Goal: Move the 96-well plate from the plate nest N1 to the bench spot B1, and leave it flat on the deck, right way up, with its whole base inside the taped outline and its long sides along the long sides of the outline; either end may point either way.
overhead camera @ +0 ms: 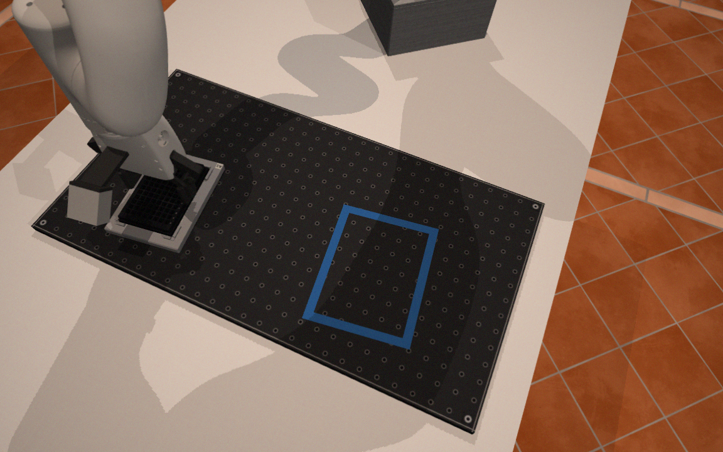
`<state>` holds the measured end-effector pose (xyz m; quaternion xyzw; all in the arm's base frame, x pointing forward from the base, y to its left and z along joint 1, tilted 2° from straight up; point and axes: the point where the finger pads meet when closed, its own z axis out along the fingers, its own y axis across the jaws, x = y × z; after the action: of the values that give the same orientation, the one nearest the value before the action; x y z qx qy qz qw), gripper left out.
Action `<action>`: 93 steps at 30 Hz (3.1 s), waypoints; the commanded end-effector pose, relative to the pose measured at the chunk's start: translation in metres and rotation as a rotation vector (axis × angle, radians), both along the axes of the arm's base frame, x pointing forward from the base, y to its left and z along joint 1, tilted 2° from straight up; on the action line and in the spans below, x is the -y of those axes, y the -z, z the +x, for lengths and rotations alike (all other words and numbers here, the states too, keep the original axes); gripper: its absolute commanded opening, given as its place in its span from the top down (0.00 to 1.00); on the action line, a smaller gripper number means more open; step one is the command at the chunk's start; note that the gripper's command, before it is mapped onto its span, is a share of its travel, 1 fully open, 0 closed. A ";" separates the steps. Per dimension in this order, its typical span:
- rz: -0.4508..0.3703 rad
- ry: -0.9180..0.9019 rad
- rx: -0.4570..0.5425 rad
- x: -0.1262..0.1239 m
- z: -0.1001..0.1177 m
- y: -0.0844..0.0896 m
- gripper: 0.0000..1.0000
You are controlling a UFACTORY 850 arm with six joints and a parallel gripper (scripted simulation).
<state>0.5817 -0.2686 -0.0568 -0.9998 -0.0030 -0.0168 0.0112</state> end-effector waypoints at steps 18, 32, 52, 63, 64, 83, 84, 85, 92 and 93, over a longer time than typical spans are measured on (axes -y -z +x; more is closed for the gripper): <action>-0.001 0.000 0.002 0.000 0.001 0.007 0.00; -0.001 0.000 0.002 0.000 0.001 0.006 1.00; -0.001 0.000 0.002 0.000 0.001 0.006 1.00; -0.001 0.000 0.002 0.000 0.001 0.006 1.00; -0.001 0.000 0.002 0.000 0.001 0.006 1.00; -0.001 0.000 0.002 0.000 0.001 0.004 1.00; -0.001 0.000 0.002 0.000 0.001 0.004 1.00; -0.001 0.000 0.002 0.000 0.001 0.003 1.00; -0.001 0.000 0.002 0.001 0.001 -0.002 1.00; -0.001 0.000 0.002 0.001 0.001 -0.002 1.00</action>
<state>0.5791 -0.2676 -0.0586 -0.9998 -0.0029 -0.0135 0.0130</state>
